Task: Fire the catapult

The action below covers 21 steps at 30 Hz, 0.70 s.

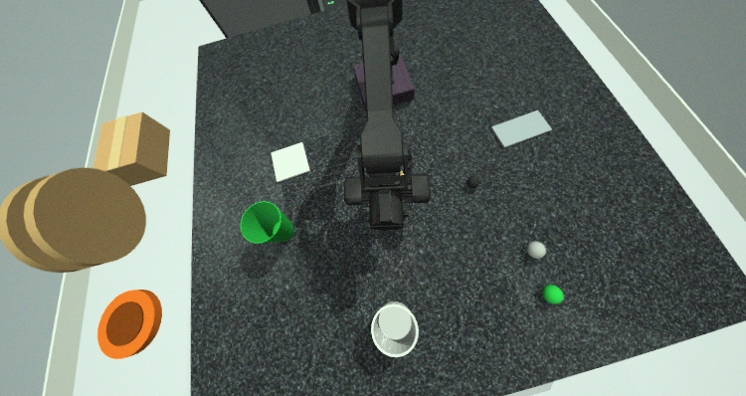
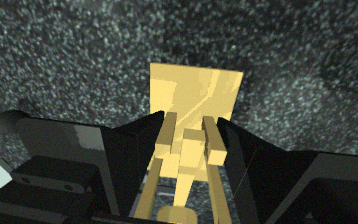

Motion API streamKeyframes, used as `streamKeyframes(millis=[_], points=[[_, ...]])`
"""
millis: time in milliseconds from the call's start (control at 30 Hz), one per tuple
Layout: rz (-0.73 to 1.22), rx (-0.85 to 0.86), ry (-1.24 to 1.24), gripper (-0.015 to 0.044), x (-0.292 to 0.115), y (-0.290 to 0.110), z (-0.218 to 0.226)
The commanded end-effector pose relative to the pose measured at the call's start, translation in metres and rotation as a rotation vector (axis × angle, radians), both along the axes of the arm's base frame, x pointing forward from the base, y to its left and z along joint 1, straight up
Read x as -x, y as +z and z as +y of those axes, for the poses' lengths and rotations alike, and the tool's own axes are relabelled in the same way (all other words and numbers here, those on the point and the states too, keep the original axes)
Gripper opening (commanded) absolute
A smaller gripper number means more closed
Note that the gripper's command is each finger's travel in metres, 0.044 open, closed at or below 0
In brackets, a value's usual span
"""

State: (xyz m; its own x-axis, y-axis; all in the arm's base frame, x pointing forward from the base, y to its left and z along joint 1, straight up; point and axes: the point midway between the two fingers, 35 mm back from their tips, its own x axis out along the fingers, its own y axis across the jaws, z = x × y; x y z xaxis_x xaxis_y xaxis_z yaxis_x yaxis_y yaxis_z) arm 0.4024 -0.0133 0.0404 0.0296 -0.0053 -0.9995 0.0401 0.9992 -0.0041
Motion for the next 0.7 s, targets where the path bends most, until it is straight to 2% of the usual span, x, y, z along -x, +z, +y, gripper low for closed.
streamKeyframes(millis=[0, 267, 667], points=[[-0.005, -0.003, 0.004, 0.0000, -0.0005, -0.0038, 0.0008], [0.005, 0.000, 0.000, 0.0000, 0.0008, -0.0060, 0.0002], [0.005, 0.000, 0.000, 0.0315, 0.0008, -0.0060, 0.0002]])
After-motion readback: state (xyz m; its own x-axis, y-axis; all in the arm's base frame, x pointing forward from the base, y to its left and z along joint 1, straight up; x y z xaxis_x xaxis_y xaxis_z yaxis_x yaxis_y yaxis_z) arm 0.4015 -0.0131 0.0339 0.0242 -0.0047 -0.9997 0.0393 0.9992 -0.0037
